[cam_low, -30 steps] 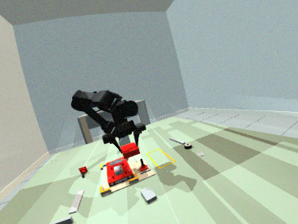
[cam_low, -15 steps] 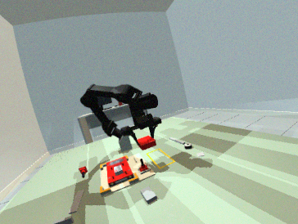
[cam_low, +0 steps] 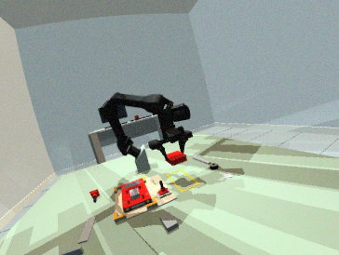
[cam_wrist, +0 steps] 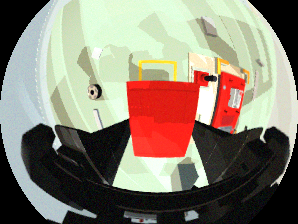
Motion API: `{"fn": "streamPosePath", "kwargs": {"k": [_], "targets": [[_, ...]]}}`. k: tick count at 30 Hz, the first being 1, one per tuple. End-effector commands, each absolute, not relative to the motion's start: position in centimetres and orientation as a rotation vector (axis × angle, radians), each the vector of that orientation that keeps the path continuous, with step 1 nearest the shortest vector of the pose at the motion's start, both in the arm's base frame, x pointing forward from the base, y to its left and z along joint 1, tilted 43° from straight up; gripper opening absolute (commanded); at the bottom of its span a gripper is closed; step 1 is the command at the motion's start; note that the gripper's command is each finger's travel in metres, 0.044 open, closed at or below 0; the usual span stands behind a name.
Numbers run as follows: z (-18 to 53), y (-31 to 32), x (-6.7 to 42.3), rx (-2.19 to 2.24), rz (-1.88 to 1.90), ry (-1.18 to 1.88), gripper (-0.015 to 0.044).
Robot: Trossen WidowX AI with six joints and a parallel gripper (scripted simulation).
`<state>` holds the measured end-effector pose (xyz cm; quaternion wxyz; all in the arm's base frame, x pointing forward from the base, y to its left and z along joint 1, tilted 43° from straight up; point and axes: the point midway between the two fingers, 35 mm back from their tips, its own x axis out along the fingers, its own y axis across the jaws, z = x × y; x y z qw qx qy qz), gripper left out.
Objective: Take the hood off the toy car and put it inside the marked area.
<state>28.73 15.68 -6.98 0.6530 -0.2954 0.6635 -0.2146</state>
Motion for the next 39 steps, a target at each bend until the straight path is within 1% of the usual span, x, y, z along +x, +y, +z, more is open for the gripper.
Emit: {"fn": "streamPosePath", "kwargs": {"k": [1,39], "targets": [[-7.2,15.9,28.8,-0.655,-0.488,1.502,0.0],[-9.2,14.2,29.0,-0.655,-0.487,1.502,0.0]]}}
